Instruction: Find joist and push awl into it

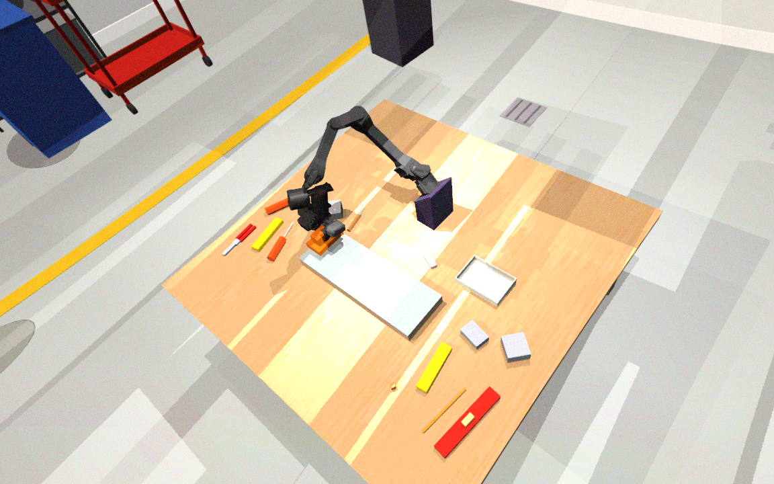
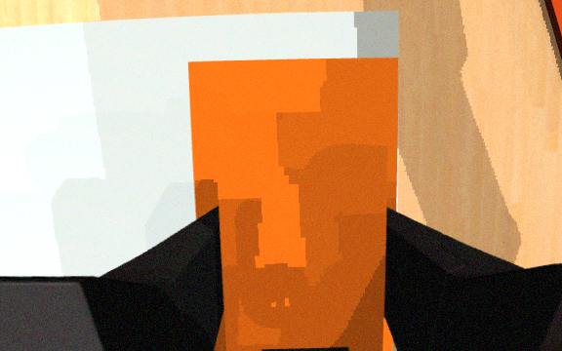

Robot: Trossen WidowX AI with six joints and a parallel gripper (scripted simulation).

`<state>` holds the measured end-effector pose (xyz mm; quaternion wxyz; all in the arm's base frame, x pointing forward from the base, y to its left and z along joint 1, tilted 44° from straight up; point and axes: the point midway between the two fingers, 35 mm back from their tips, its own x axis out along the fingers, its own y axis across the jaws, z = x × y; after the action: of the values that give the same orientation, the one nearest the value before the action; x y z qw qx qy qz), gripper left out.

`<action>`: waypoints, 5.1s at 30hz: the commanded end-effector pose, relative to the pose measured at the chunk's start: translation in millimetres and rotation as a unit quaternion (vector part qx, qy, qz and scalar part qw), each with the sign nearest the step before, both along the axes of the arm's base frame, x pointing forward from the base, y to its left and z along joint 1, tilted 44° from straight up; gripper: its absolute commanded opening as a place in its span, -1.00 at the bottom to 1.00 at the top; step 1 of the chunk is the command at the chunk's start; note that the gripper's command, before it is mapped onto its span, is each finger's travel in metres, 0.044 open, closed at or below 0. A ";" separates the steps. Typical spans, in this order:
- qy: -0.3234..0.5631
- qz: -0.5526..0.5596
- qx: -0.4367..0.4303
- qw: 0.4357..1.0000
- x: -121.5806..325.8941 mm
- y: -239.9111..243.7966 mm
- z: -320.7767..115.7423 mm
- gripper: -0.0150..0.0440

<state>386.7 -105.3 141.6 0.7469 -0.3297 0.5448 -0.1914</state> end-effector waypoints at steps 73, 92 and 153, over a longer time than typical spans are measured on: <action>0.002 0.004 0.001 1.000 -6.2 38.9 -103.3 -0.49; 0.002 0.004 0.002 1.000 -9.8 68.7 -132.6 -0.49; 0.001 0.004 0.005 1.000 -21.3 165.1 -225.7 -0.49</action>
<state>366.1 55.5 -79.3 0.7487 -0.3287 0.5451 -0.1851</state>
